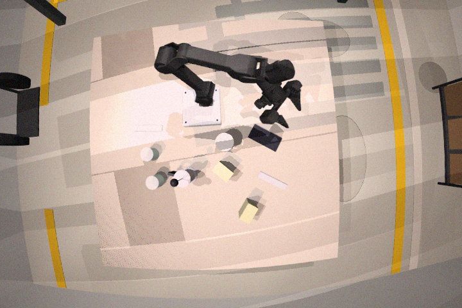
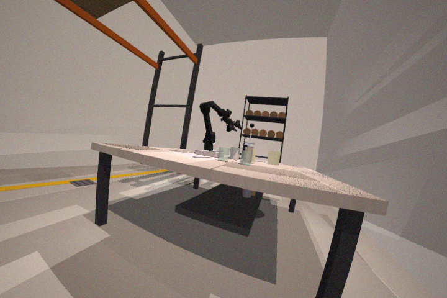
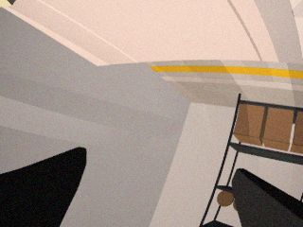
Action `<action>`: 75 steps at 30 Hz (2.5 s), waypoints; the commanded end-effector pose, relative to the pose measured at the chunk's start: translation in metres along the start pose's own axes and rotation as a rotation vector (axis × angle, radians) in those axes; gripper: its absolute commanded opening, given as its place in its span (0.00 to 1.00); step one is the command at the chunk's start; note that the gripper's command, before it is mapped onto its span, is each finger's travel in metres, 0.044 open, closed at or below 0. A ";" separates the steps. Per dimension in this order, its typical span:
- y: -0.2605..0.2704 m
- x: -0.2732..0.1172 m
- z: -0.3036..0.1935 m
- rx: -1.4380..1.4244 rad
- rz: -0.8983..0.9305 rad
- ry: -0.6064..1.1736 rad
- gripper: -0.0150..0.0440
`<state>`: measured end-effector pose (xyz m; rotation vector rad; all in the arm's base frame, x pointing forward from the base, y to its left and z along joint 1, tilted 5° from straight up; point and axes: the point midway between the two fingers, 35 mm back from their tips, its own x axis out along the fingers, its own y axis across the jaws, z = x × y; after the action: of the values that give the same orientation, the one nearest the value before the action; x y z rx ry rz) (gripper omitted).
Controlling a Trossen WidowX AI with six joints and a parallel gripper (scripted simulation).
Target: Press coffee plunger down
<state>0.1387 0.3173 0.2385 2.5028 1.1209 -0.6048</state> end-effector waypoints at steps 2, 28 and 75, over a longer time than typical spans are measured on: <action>0.007 0.002 -0.001 0.059 0.015 -0.003 1.00; 0.295 -0.049 0.024 2.380 0.523 0.596 1.00; 0.399 -0.127 0.142 3.331 0.253 1.758 1.00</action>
<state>0.3289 -0.0793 0.2366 0.0283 0.5699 -0.2783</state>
